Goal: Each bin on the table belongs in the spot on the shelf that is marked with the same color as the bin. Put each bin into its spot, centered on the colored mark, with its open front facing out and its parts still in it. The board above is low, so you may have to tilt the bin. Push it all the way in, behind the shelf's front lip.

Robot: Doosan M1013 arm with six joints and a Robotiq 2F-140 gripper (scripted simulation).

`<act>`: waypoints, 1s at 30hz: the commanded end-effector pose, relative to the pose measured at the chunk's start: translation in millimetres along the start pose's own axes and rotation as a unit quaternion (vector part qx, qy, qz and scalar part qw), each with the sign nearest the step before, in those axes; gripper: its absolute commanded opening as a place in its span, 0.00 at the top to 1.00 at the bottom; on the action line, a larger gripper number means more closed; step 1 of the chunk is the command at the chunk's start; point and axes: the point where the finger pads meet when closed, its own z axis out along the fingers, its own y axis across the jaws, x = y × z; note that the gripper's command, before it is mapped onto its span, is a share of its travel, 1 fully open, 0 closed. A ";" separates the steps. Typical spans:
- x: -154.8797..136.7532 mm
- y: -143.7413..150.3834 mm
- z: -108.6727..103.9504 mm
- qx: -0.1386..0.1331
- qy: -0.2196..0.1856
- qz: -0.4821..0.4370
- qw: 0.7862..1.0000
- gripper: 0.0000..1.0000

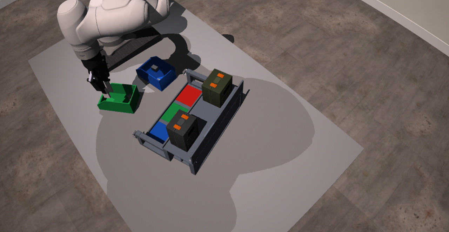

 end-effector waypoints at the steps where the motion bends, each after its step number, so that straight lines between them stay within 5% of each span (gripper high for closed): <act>1: 0.0 0.1 4.6 0.000 0.000 0.000 1.000 0.76; 30: -0.3 0.3 39.4 0.000 0.000 0.000 1.000 0.76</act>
